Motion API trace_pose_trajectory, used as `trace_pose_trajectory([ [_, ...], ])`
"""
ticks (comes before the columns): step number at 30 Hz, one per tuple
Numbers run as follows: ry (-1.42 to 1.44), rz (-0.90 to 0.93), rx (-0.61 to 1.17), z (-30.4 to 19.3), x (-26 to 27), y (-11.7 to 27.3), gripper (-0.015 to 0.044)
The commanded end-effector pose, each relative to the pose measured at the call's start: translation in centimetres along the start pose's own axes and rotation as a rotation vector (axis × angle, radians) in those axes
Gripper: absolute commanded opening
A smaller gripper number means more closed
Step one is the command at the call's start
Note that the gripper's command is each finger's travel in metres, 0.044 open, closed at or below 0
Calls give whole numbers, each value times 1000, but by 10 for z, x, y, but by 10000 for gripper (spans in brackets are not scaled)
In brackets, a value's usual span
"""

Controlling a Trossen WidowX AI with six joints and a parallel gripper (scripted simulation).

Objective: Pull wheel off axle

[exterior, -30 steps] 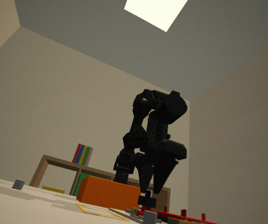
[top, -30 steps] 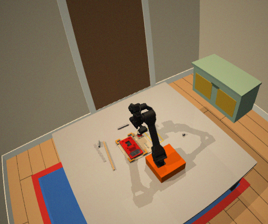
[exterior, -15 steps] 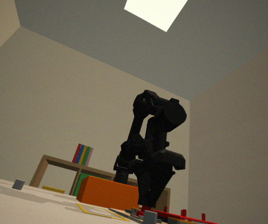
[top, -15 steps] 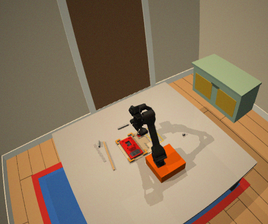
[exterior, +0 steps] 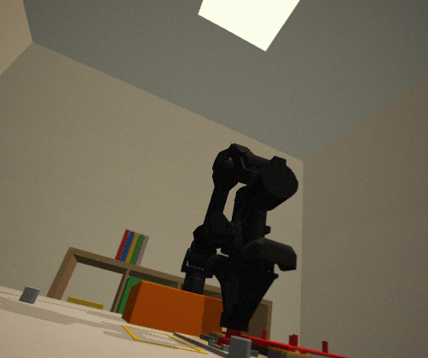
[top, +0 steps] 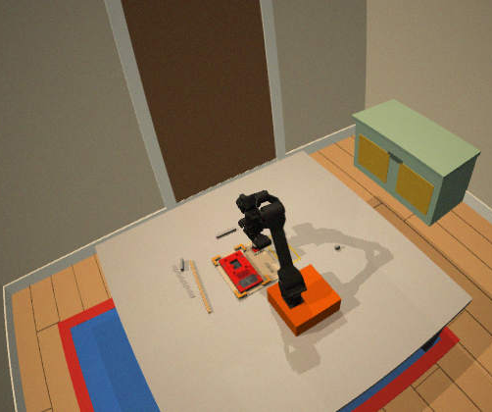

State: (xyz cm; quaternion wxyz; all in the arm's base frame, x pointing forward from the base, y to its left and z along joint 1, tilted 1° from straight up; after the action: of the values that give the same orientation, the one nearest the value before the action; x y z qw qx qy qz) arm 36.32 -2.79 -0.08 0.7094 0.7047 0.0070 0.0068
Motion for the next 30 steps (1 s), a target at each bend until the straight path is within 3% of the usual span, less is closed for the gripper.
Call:
trace_pose_trajectory([
  [1, 0, -5, 0, 0, -1, 1, 3],
  [30, 1, 0, -1, 0, -1, 11, 0],
])
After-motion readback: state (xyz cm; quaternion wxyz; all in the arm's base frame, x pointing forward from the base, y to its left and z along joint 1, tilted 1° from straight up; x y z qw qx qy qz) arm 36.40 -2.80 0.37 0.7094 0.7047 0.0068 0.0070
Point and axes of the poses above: the point midway between the two fingers, 35 mm back from their tips, its own y axis back along the fingers, its own x axis across the jaws, z = x × y, the point moved 1 cm from there along y, back along the fingers, and after that the axes turned 1 degree about -y, right-handed, at the moved point
